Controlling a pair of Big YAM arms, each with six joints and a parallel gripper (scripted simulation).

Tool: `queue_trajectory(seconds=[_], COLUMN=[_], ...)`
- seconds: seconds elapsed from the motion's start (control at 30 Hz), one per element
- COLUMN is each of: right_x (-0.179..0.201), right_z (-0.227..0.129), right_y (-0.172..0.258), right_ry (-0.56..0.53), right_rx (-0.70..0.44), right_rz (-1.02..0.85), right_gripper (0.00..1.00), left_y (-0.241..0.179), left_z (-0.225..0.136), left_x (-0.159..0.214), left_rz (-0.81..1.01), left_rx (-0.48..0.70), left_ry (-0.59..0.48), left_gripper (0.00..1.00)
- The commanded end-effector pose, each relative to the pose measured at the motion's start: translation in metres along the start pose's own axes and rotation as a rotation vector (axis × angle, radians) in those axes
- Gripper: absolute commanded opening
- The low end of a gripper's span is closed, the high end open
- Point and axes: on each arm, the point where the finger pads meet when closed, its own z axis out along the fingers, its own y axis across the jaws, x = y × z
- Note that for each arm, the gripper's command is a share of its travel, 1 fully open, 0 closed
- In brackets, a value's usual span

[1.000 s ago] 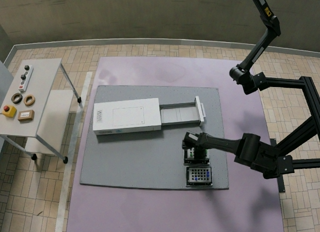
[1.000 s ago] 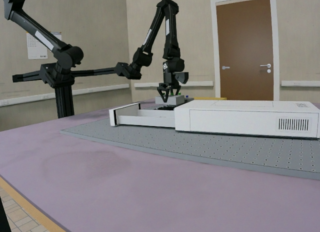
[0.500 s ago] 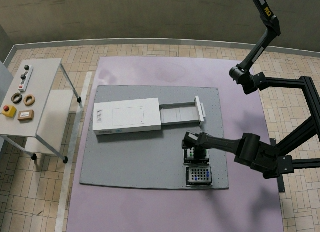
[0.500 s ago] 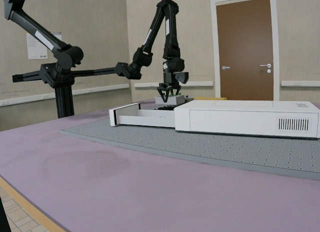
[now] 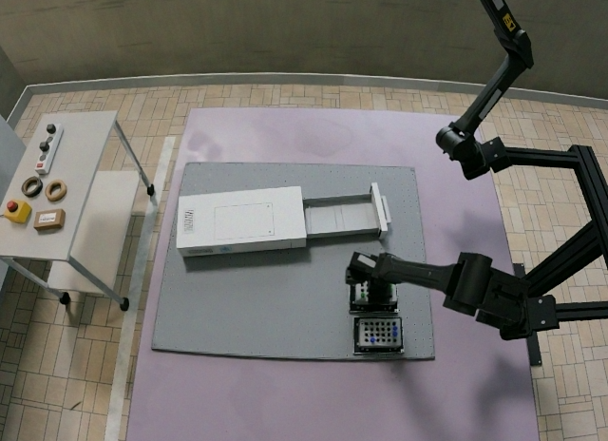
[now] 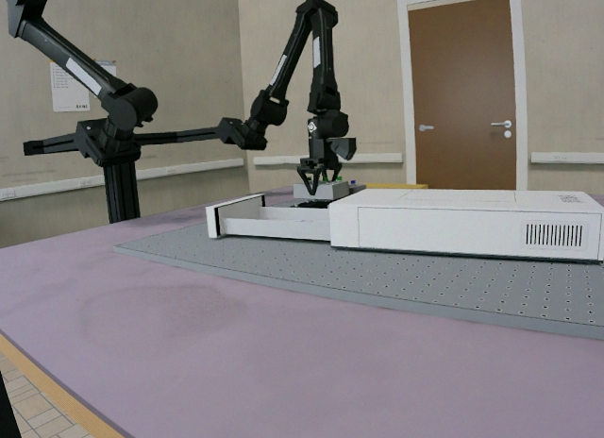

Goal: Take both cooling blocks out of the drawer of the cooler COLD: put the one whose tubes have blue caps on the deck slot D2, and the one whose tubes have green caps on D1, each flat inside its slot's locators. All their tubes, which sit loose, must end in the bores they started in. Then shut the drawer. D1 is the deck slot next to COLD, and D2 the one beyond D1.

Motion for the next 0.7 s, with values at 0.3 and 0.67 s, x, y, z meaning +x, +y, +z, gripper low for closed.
queue_trajectory(seconds=[0.3, 0.67], right_x=[-0.012, -0.012], right_z=[0.001, 0.001], right_y=[-0.001, -0.001], right_ry=[-0.018, -0.018], right_rx=[-0.001, -0.001], right_rz=[-0.001, -0.001], right_gripper=[0.0, 0.0], left_y=[-0.008, -0.008], left_z=[-0.012, -0.011], left_x=[-0.016, -0.028], left_rz=[-0.001, -0.013], left_rx=[0.033, 0.033], left_ry=[-0.054, -0.068], left_gripper=[0.0, 0.0])
